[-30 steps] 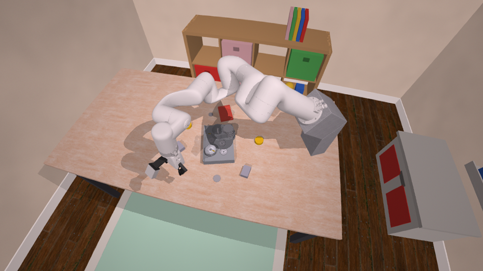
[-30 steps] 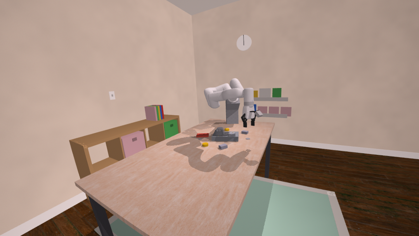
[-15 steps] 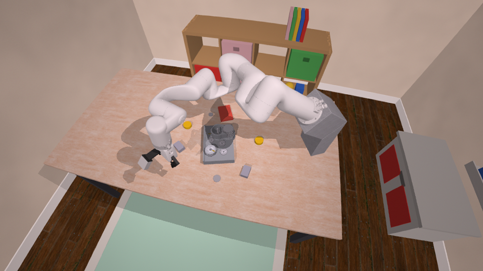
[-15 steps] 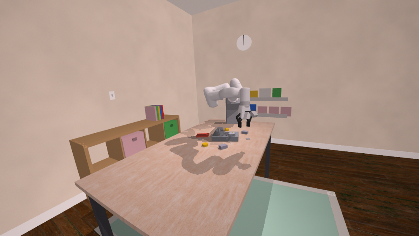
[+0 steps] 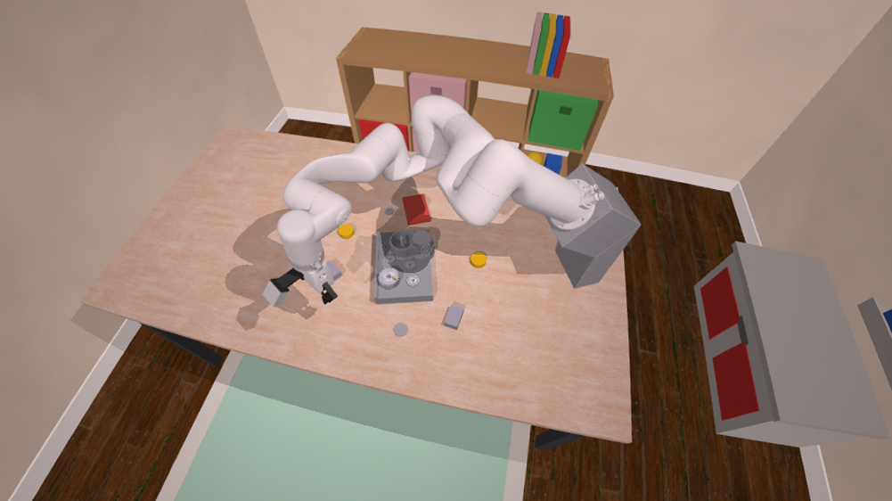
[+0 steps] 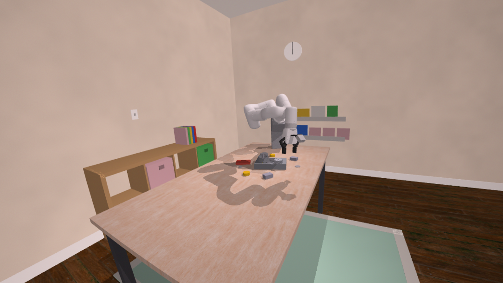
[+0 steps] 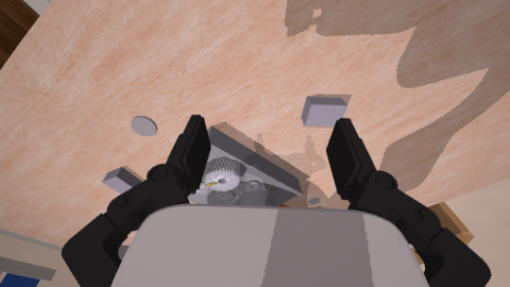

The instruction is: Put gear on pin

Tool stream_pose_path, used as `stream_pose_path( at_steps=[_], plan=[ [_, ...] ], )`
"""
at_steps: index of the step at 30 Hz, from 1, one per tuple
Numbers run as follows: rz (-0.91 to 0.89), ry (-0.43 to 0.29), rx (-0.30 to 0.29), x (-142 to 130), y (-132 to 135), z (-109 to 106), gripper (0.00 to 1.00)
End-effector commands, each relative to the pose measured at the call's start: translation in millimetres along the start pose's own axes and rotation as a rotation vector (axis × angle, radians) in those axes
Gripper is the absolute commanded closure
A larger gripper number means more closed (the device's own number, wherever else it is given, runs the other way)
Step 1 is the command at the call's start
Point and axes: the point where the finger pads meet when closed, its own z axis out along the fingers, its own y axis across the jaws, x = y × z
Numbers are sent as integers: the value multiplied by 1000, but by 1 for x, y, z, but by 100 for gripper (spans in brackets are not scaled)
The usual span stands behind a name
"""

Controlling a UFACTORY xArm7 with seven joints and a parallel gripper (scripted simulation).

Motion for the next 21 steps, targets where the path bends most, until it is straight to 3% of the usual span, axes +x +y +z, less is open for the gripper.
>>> stream_pose_path(
  at_steps=[1, 10, 12, 21],
  plan=[
    [19, -15, 4, -19, 1, 6, 0],
    [19, -15, 4, -19, 1, 6, 0],
    [41, -31, 12, -41, -1, 13, 0],
    [41, -31, 12, -41, -1, 13, 0]
  ],
)
